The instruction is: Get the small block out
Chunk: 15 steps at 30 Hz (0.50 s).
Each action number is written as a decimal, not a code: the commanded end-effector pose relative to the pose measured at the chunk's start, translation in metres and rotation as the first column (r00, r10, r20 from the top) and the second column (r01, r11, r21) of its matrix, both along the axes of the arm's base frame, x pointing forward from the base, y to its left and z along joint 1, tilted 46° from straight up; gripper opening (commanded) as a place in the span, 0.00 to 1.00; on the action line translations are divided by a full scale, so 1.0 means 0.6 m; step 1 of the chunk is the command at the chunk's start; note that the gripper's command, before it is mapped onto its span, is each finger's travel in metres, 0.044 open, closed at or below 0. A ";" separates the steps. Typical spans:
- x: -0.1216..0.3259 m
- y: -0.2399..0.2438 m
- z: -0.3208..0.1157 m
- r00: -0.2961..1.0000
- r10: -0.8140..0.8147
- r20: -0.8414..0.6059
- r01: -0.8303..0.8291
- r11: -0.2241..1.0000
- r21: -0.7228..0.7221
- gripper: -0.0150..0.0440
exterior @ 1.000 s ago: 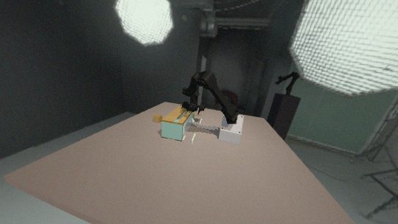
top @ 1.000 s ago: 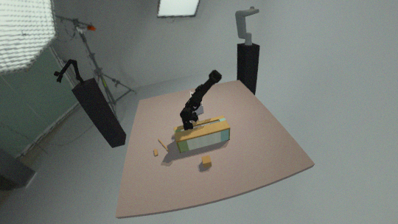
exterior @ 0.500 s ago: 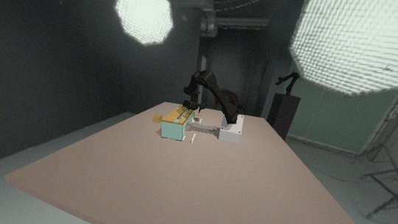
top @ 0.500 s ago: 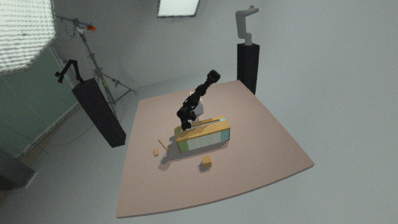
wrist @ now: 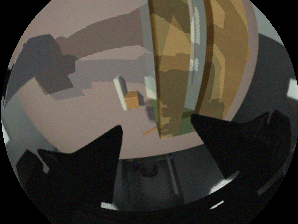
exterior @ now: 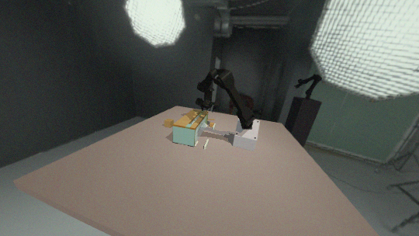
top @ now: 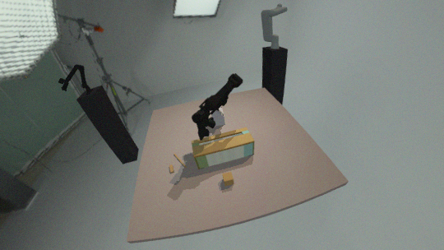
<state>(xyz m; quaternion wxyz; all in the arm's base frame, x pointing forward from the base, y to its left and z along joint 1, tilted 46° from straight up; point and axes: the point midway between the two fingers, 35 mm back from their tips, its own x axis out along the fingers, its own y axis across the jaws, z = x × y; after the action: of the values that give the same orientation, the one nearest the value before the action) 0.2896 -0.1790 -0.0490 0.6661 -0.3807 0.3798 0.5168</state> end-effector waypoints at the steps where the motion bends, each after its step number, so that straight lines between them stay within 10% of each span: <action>1: -0.001 -0.001 -0.001 1.000 -0.003 0.000 0.003 1.000 0.000 0.93; 8: -0.009 -0.008 -0.007 0.866 -0.452 -0.215 0.479 0.872 0.096 0.74; 15: -0.021 -0.020 -0.016 0.317 -0.770 -0.553 0.932 0.361 0.032 0.74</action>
<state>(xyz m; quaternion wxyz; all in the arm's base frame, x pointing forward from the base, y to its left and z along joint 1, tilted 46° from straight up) 0.2848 -0.1865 -0.0492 0.7668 -0.1570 0.4922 0.3809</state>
